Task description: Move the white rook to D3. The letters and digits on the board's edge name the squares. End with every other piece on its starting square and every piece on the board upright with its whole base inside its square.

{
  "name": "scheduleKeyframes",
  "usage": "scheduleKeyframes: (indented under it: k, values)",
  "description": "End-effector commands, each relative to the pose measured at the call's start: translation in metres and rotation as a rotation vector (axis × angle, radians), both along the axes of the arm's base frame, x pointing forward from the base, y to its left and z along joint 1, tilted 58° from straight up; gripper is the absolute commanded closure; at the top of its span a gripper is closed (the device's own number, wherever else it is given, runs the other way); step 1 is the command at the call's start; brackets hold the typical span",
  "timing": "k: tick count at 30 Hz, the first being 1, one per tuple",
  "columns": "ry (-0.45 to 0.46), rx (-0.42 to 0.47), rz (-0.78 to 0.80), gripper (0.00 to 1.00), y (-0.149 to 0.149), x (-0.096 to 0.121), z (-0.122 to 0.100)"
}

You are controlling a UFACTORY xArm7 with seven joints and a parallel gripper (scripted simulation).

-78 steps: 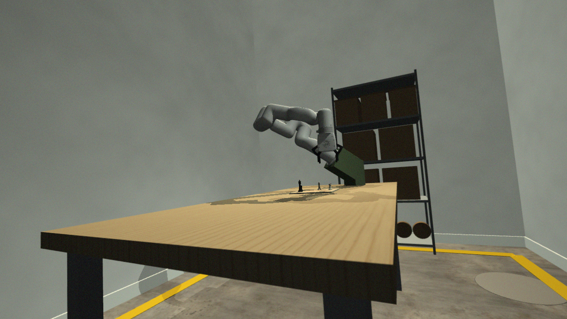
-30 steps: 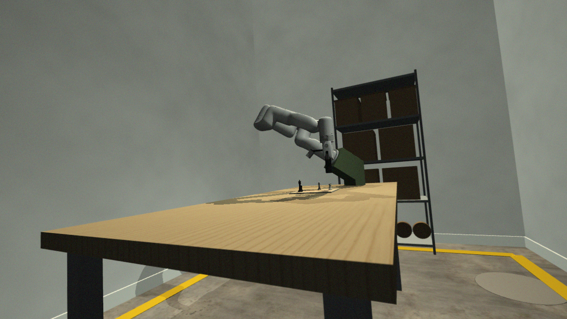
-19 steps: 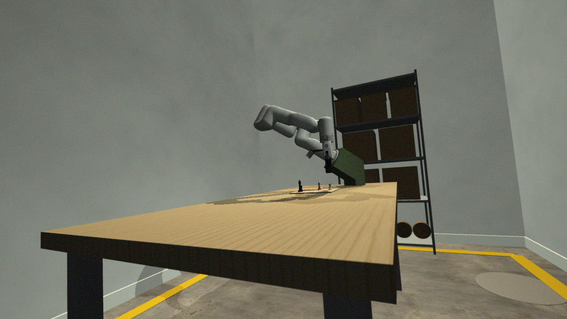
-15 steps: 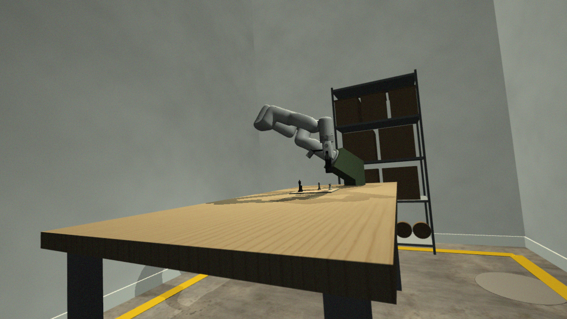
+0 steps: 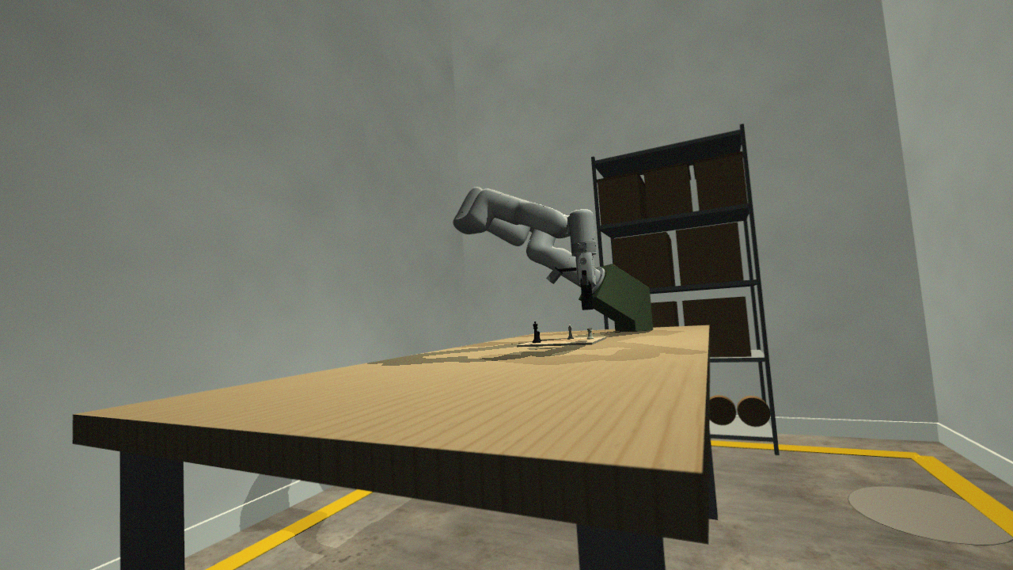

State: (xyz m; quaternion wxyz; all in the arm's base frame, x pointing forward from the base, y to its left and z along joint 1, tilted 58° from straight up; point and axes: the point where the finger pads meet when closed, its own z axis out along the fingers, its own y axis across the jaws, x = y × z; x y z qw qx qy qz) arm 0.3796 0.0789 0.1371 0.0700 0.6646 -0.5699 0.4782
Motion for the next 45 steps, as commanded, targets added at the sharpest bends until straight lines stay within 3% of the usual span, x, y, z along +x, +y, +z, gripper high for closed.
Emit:
scheduleKeyframes:
  k: [1,45]
  values:
    - [-0.001,0.001,0.003,0.63,0.001,0.001,0.000]
    - [-0.001,0.001,0.003,0.63,-0.030,0.028,-0.025]
